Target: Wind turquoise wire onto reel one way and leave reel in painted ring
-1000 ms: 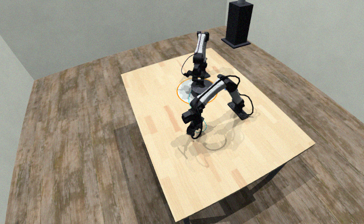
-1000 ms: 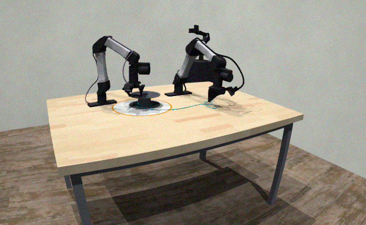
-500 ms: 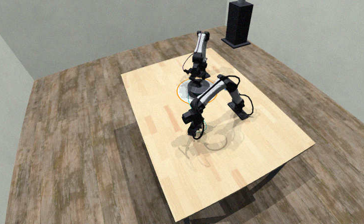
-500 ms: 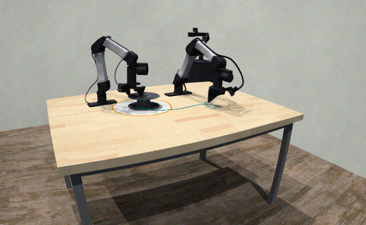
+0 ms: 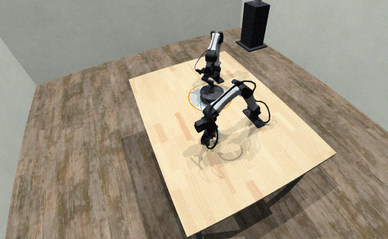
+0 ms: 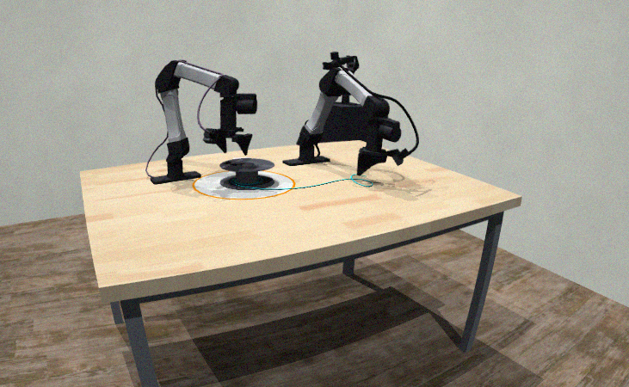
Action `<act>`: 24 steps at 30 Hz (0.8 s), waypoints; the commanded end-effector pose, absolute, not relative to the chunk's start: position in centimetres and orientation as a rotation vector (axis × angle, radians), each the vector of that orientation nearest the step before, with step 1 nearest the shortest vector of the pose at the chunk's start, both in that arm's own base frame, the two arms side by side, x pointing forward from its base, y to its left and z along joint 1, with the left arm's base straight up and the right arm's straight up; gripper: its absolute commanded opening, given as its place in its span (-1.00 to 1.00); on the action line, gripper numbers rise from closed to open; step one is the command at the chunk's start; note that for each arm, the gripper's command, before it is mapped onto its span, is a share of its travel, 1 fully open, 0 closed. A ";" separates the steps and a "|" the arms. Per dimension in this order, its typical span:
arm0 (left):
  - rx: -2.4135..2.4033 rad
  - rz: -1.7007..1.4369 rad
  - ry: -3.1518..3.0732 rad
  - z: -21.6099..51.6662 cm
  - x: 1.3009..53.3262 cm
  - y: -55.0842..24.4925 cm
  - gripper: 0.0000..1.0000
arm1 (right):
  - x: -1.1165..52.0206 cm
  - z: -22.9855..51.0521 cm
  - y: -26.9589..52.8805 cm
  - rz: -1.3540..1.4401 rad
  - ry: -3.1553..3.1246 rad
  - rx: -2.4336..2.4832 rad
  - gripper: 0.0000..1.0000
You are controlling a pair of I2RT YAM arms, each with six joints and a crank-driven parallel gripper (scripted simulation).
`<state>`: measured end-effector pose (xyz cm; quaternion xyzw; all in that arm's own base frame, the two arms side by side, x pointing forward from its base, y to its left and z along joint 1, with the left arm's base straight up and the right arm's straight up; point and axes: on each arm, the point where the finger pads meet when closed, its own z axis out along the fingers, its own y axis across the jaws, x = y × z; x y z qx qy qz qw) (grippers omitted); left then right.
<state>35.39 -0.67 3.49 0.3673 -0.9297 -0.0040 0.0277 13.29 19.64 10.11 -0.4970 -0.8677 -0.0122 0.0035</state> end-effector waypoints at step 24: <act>1.173 0.000 -2.915 5.1 36.7 -0.6 -1.00 | 19.4 9.6 17.9 0.009 -3.148 -0.065 1.00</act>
